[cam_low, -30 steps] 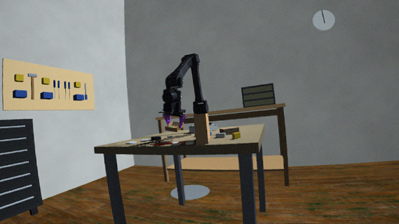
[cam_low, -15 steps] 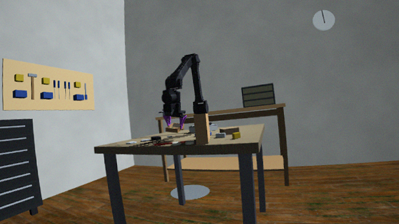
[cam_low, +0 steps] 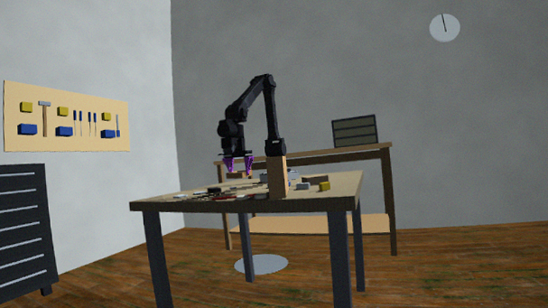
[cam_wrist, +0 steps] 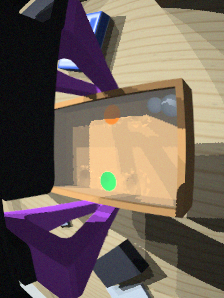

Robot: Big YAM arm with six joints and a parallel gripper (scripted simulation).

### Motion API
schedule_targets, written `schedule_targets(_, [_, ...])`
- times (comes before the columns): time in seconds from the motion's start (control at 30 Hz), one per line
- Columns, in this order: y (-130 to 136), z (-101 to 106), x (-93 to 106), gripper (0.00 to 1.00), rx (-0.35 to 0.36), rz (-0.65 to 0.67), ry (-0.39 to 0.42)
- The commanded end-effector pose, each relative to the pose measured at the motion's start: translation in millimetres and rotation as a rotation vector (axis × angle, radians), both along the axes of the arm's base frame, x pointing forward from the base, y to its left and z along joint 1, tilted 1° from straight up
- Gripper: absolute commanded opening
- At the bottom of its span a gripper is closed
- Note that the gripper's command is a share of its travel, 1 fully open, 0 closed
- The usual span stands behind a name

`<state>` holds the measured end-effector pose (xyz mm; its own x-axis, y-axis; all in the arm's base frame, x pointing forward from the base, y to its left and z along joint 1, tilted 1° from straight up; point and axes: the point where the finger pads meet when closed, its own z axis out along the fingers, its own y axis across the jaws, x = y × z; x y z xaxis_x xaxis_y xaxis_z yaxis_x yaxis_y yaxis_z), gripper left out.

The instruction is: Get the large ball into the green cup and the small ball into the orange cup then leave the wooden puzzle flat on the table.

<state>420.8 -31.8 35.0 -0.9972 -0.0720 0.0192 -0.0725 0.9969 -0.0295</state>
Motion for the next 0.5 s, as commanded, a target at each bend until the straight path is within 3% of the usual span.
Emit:
schedule_targets(0.0, [-4.2, 19.1, 10.5, 0.69, 0.018, 0.011, -0.083])
schedule_targets(0.13, [3.8, 35.4, 28.4, 0.69, 0.005, 0.033, -0.107])
schedule_targets(0.47, [-3.1, 36.8, 29.9, 0.69, 0.019, 0.013, -0.108])
